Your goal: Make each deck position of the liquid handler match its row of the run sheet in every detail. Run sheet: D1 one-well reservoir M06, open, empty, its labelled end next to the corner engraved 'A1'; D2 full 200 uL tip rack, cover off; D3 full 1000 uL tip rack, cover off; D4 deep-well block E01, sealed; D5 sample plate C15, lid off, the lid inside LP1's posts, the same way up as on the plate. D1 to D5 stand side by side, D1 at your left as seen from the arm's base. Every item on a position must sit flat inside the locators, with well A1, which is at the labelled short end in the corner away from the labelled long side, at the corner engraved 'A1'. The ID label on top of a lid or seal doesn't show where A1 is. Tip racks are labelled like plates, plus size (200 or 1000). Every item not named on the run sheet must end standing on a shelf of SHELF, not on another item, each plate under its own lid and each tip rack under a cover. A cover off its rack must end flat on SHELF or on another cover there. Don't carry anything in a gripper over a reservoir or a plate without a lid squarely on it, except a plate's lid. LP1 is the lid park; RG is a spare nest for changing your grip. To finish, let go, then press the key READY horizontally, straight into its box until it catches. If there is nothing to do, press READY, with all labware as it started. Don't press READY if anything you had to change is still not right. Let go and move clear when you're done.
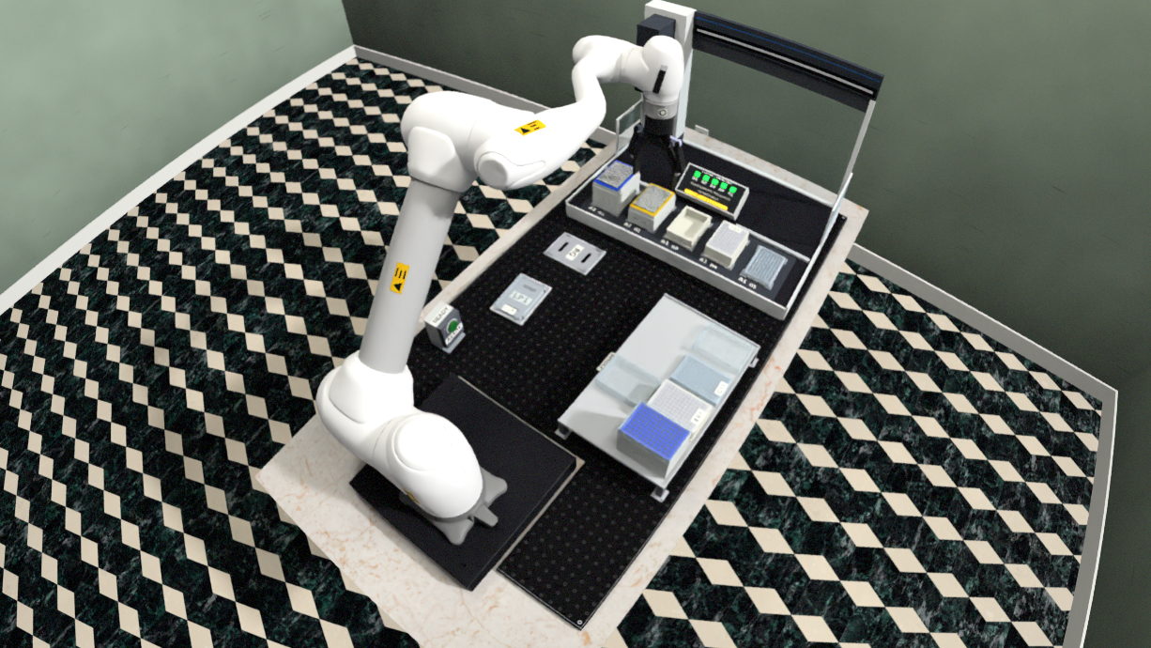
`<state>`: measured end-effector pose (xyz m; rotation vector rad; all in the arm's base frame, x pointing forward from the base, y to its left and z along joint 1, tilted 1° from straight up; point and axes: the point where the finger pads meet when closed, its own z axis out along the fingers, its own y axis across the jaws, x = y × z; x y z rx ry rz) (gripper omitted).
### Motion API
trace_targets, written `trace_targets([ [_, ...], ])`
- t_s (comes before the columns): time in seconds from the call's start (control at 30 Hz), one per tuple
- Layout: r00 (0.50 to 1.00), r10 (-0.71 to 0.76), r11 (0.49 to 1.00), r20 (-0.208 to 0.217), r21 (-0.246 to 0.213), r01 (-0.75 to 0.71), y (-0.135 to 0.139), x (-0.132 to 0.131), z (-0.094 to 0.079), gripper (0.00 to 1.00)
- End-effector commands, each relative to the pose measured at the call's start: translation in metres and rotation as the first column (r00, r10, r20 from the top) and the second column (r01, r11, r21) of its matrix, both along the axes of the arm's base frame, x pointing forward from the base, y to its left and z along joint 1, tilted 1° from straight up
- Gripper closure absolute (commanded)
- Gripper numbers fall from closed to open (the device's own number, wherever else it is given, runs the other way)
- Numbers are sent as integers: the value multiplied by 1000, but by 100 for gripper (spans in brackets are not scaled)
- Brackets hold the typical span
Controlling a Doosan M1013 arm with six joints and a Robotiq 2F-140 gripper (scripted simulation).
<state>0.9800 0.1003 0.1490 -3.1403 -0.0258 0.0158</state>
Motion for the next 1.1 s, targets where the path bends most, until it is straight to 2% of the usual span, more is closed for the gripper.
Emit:
trace_targets([
  [0.0, 1000, 0, 1000, 2, 1, 0, 0, 0, 2, 21],
  [0.97, 1000, 0, 1000, 2, 1, 0, 0, 0, 2, 21],
  [1.07, 1000, 0, 1000, 2, 1, 0, 15, 0, 2, 21],
])
